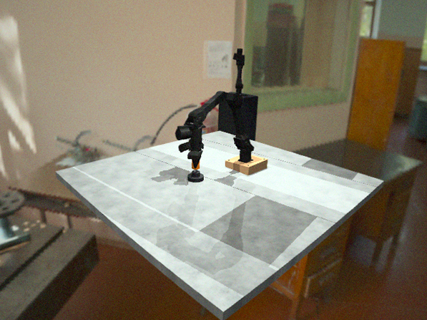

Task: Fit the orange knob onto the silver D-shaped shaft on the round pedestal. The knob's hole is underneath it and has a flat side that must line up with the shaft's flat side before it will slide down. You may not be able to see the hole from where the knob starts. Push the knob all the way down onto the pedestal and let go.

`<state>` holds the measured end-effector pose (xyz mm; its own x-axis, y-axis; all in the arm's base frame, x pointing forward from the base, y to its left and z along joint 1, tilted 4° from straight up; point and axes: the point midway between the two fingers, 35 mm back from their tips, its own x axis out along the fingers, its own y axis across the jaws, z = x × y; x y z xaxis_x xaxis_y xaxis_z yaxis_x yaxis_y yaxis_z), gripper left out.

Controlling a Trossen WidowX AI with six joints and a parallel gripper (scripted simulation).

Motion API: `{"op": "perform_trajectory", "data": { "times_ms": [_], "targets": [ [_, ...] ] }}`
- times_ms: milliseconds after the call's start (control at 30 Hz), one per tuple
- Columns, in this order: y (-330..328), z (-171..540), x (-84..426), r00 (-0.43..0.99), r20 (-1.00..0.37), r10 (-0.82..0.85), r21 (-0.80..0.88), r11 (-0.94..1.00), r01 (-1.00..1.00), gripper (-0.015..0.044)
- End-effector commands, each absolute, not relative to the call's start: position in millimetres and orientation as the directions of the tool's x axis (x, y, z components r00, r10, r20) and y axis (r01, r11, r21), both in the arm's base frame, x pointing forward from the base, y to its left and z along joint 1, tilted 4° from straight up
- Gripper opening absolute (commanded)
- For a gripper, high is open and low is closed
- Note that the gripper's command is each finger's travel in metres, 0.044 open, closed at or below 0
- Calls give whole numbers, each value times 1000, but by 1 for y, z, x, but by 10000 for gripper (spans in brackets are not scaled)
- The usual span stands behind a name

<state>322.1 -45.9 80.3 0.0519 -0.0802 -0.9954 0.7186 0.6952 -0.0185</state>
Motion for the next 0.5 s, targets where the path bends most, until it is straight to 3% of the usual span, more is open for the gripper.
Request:
{"op": "perform_trajectory", "data": {
  "times_ms": [0, 467],
  "targets": [
    [-45, 81, 323, 54, -996, -78, -16, 695, 719, 0],
    [-45, 78, 322, 54, -996, -78, -16, 695, 719, 0]
  ]
}}
